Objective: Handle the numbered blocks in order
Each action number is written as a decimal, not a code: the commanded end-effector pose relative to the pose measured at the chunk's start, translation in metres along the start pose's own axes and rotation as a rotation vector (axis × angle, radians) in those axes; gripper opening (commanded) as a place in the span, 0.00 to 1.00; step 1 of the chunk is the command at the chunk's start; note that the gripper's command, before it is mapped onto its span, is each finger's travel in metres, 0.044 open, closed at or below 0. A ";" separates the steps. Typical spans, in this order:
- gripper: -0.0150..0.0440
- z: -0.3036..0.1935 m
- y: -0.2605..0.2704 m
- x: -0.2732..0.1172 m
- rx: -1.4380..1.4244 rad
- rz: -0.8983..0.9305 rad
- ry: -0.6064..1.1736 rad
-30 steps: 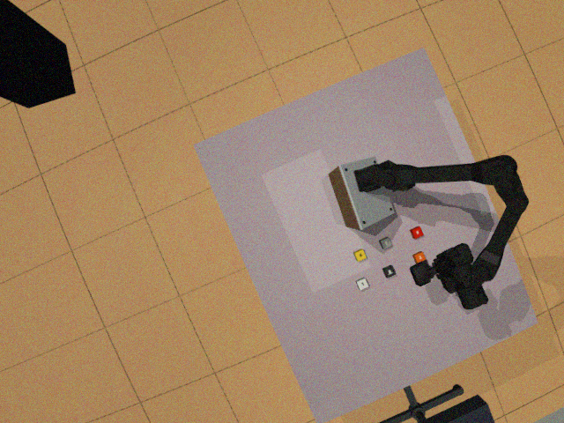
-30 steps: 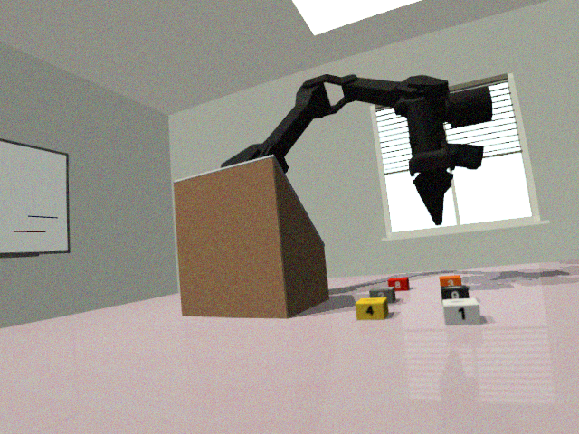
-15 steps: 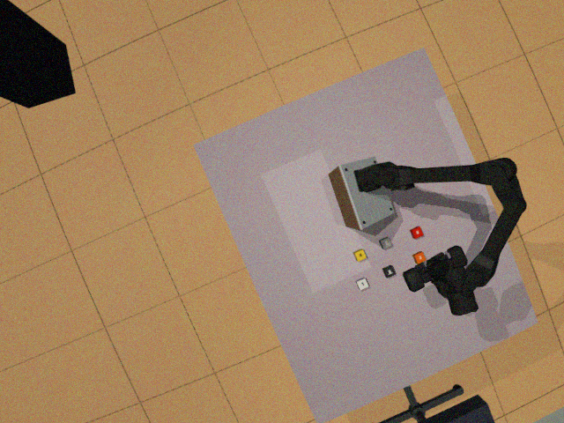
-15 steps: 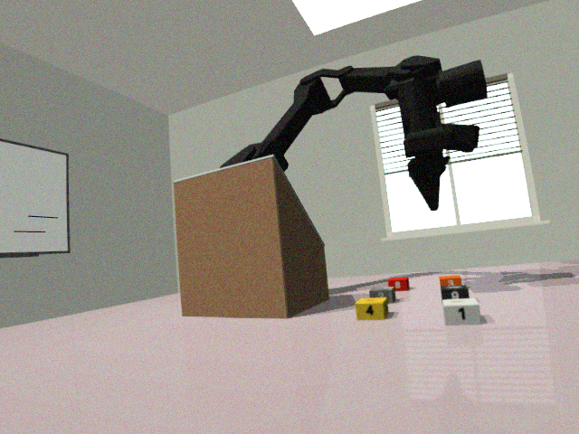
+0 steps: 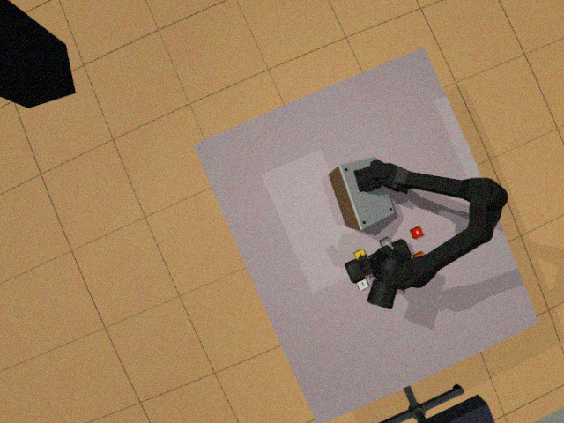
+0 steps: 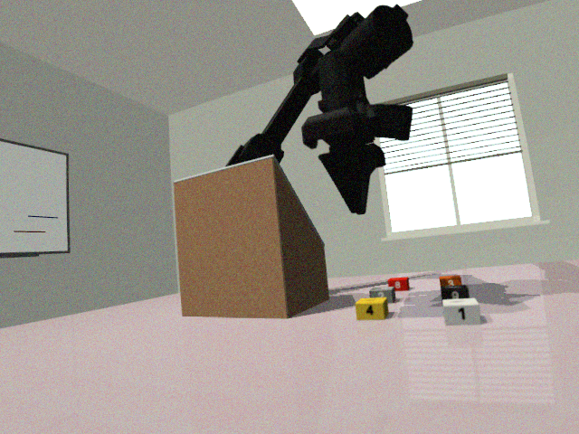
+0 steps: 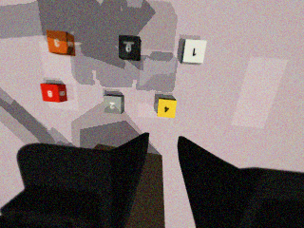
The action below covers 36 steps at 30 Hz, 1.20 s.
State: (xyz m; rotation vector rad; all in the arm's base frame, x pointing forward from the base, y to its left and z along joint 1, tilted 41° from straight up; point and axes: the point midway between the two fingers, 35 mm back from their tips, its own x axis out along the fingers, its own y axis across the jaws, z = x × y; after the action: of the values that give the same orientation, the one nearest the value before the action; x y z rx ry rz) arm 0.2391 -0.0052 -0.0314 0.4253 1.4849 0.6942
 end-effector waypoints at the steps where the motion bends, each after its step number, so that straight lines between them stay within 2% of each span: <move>1: 0.59 0.000 -0.003 0.023 -0.008 -0.004 0.002; 5: 0.77 -0.002 -0.001 0.078 -0.008 0.002 0.002; 9: 0.93 -0.003 0.000 0.080 -0.008 0.002 0.002; 35: 0.93 -0.003 0.000 0.117 -0.008 0.004 0.002; 36: 0.89 -0.003 0.000 0.117 -0.008 0.004 0.002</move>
State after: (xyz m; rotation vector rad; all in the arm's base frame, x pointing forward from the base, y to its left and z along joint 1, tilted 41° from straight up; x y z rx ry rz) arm 0.2296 0.0691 -0.1188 0.4127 1.4872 0.7044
